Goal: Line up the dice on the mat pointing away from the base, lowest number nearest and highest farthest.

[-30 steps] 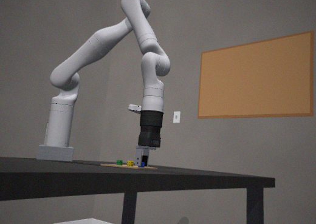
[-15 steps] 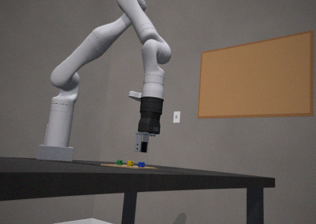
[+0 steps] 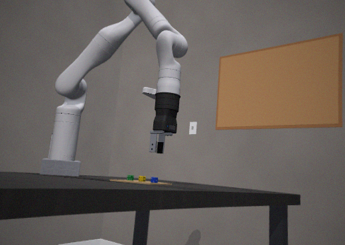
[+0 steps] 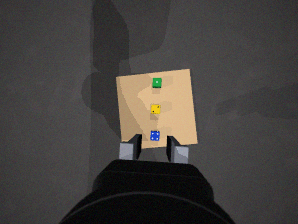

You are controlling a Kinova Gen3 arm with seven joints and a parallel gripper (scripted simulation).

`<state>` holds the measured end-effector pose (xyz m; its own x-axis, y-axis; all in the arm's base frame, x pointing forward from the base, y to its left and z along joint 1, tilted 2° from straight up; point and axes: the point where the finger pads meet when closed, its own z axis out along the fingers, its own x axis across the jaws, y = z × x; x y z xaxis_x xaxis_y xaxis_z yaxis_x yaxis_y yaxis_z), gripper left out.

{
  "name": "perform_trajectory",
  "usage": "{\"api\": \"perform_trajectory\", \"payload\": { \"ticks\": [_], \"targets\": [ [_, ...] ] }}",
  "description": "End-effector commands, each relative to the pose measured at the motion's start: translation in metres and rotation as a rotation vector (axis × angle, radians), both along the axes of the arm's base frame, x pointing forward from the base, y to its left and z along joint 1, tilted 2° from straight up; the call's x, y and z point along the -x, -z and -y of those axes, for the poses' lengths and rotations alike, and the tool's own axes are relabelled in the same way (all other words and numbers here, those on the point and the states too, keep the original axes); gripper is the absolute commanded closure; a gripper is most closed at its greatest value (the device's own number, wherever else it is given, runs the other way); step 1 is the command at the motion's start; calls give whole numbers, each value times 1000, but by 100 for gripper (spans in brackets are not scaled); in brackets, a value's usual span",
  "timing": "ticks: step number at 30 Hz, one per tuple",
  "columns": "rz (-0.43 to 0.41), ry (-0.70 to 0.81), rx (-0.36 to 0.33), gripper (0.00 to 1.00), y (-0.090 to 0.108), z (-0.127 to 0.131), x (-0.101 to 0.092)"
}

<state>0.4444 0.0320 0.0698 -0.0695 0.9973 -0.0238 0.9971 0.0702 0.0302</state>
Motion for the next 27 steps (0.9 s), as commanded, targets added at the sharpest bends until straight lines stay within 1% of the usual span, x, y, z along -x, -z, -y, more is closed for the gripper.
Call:
{"api": "perform_trajectory", "payload": {
  "ticks": [1, 21, 24, 27],
  "targets": [
    [8, 3, 1, 0, -4, -1, -2],
    [7, 3, 0, 0, -4, -1, -2],
    [2, 3, 0, 0, -8, -1, -1],
    [2, 3, 0, 0, -15, -1, 0]
  ]
}}
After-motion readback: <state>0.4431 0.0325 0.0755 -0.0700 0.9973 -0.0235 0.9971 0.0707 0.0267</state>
